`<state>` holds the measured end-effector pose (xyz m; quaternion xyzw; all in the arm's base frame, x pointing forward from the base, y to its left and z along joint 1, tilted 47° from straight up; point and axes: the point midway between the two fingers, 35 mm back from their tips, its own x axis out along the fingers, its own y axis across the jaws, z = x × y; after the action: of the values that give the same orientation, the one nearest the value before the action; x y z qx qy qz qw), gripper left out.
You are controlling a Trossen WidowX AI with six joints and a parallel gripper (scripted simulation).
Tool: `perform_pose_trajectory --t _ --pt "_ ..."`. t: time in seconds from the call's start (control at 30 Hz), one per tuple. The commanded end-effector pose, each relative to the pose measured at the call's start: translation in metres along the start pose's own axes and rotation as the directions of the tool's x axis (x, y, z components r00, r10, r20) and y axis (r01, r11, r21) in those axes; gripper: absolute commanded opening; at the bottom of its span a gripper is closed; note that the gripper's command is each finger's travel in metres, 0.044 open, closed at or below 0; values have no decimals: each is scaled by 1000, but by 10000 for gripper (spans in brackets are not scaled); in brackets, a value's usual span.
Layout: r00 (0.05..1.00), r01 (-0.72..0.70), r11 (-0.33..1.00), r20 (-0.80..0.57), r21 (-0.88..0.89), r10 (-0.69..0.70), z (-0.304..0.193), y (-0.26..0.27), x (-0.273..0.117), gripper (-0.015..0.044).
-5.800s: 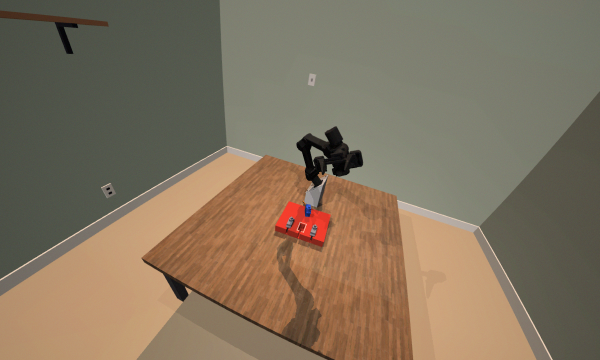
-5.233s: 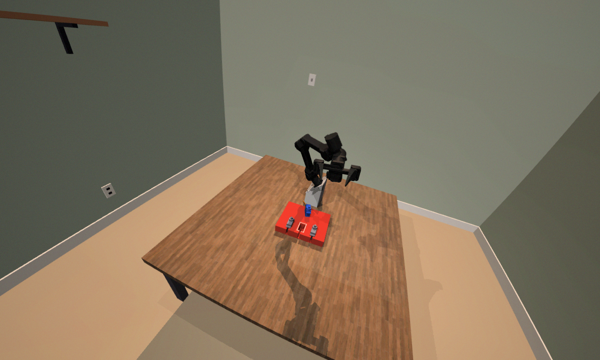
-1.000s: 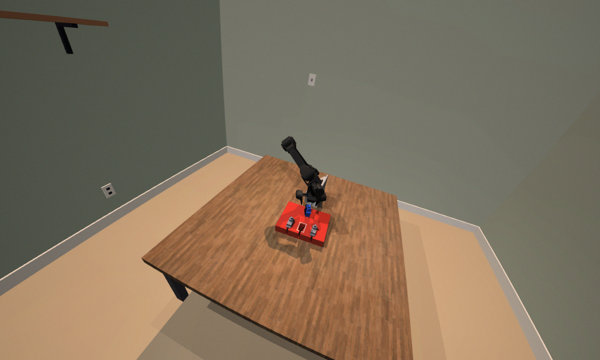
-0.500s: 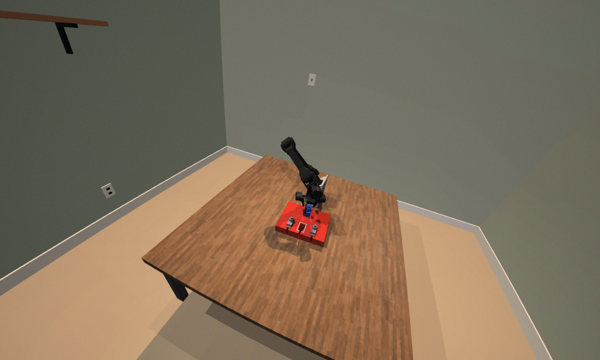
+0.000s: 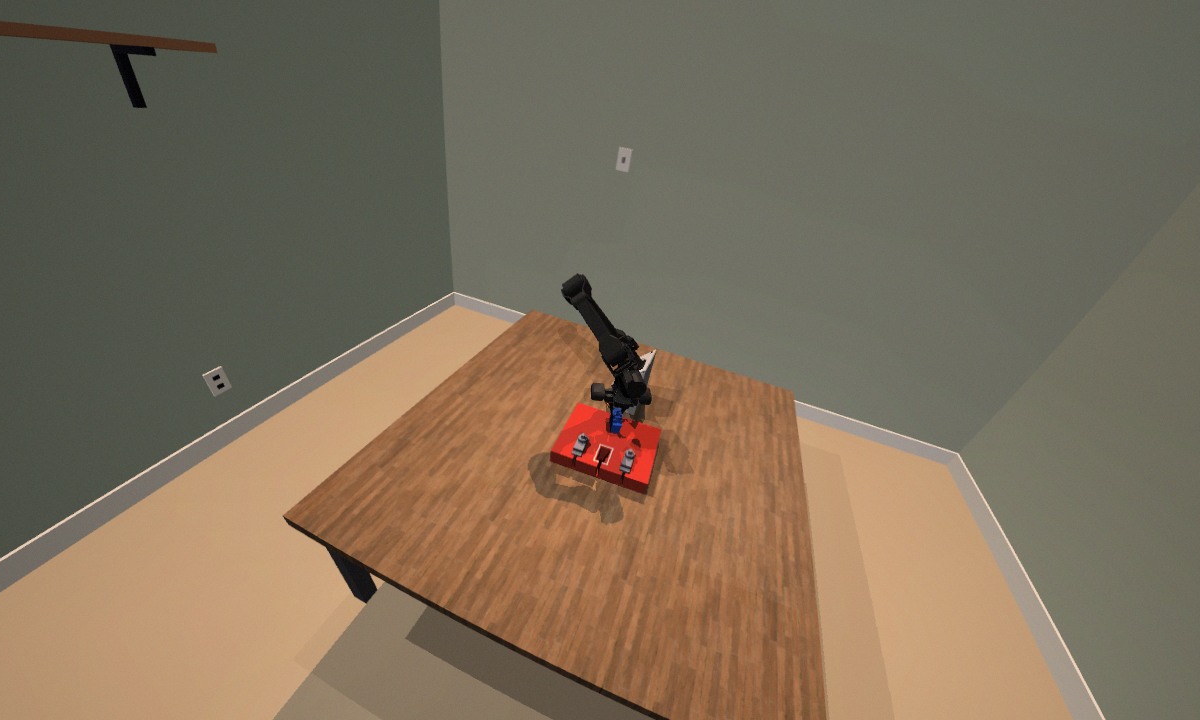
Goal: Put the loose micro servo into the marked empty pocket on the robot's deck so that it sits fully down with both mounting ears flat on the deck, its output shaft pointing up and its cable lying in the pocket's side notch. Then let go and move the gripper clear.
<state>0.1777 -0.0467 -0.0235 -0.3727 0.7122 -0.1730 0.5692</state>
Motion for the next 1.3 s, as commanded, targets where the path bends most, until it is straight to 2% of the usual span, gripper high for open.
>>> perform_pose_trajectory --t 0.0,0.17,0.5,0.93,1.27 --pt "1000 -2 1000 6 5 2 2 0 -9 0" --pt "1000 -3 1000 6 5 2 -3 0 -27 0" --pt "1000 -2 1000 6 5 2 -5 -1 -28 0" --pt "1000 -2 1000 7 7 2 40 -16 -29 0" --pt "1000 -2 1000 8 1 2 46 -10 -29 0"
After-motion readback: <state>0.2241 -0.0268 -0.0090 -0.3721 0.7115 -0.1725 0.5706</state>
